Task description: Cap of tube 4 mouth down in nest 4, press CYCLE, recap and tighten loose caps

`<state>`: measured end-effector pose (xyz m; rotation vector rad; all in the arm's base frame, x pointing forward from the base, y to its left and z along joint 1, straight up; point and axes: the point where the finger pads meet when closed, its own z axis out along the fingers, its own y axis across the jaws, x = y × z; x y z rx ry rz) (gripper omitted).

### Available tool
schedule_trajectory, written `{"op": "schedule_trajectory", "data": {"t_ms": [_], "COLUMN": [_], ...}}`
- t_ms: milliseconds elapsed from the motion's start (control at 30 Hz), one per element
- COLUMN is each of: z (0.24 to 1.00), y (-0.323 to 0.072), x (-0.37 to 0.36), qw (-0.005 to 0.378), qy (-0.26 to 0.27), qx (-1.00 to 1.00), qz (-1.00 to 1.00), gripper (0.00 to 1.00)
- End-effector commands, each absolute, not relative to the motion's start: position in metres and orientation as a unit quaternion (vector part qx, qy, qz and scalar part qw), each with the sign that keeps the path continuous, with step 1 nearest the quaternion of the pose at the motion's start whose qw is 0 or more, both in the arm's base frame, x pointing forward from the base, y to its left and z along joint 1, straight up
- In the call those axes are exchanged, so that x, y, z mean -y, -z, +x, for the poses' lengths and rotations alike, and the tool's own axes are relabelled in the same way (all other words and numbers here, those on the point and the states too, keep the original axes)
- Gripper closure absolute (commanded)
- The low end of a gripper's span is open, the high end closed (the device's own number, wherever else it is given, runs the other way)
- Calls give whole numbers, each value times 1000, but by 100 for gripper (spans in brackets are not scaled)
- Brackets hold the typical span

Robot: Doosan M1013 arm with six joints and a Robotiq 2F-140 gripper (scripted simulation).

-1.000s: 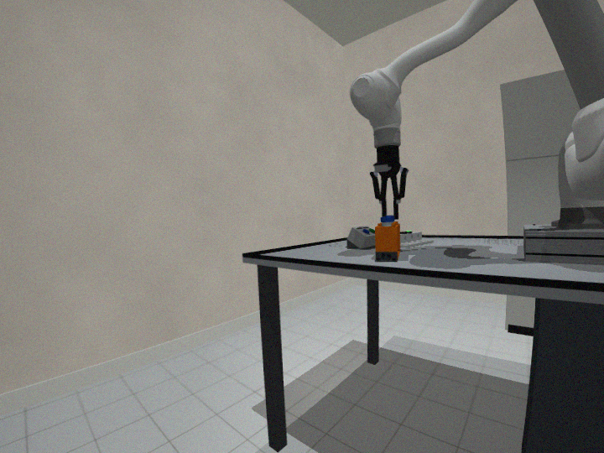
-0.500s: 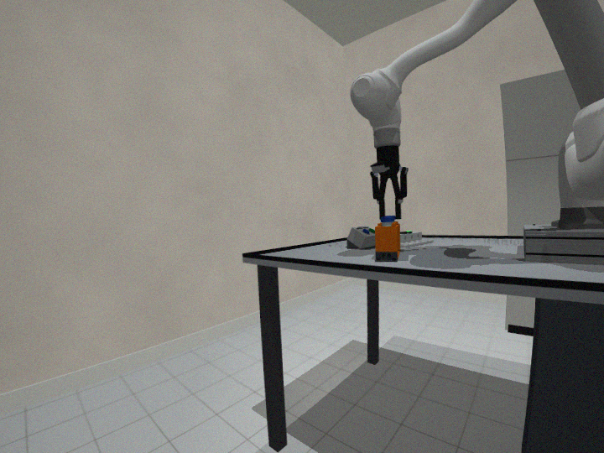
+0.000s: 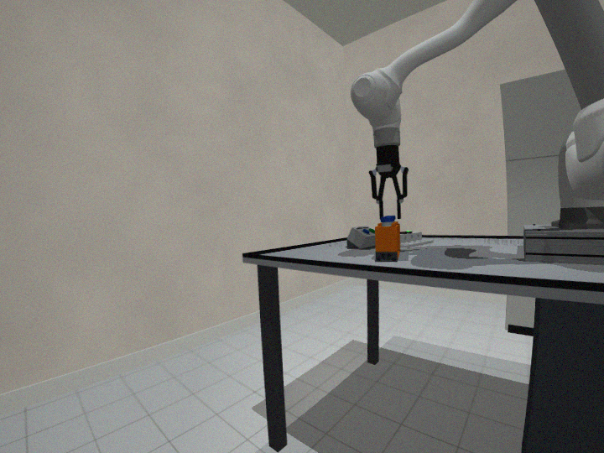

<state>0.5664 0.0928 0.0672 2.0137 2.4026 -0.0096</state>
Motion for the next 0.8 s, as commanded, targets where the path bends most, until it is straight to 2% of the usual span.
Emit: {"op": "schedule_trajectory", "data": {"t_ms": [0, 467, 600, 633, 767], "z": [567, 567, 567, 567, 567], "y": [-68, -68, -68, -68, -68], "x": [-93, -93, -93, -93, -93], "qw": [0, 1, 1, 1, 1], "qy": [0, 0, 0, 0, 0], "qx": [-813, -927, -927, -927, -927], "qz": [582, 374, 374, 374, 374], "gripper": [59, 59, 59, 70, 70]}}
